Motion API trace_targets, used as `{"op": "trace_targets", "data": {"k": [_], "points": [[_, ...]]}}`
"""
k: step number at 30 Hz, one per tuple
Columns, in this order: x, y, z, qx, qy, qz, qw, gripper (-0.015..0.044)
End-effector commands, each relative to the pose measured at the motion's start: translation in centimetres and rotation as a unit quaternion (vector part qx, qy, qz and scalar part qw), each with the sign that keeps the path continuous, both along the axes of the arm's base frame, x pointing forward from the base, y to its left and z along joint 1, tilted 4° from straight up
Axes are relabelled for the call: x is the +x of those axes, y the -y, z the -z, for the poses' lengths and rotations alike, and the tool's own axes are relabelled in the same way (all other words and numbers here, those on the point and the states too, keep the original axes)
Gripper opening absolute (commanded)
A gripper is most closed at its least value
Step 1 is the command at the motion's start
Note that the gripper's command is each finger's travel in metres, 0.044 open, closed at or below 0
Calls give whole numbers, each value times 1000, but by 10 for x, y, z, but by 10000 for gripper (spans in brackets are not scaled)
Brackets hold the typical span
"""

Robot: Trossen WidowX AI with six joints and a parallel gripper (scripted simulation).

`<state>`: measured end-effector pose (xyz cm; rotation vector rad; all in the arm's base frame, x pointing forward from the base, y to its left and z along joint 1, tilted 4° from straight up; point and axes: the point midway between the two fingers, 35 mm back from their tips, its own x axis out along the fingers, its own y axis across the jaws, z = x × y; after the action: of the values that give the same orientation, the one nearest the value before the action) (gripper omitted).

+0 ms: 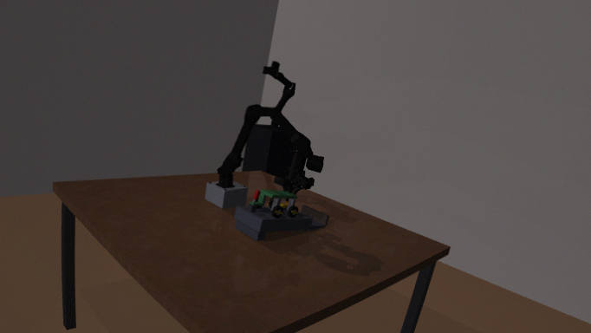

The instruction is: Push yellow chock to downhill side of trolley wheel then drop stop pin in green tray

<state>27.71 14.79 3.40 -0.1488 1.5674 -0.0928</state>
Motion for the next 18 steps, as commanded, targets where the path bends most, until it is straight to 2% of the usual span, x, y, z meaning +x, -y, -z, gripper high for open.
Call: {"op": "trace_targets", "data": {"k": [1, 18], "points": [[0, 5, -1, -3, 0, -2, 1000, 0], [2, 11, -3, 0, 0, 0, 1000, 0]]}}
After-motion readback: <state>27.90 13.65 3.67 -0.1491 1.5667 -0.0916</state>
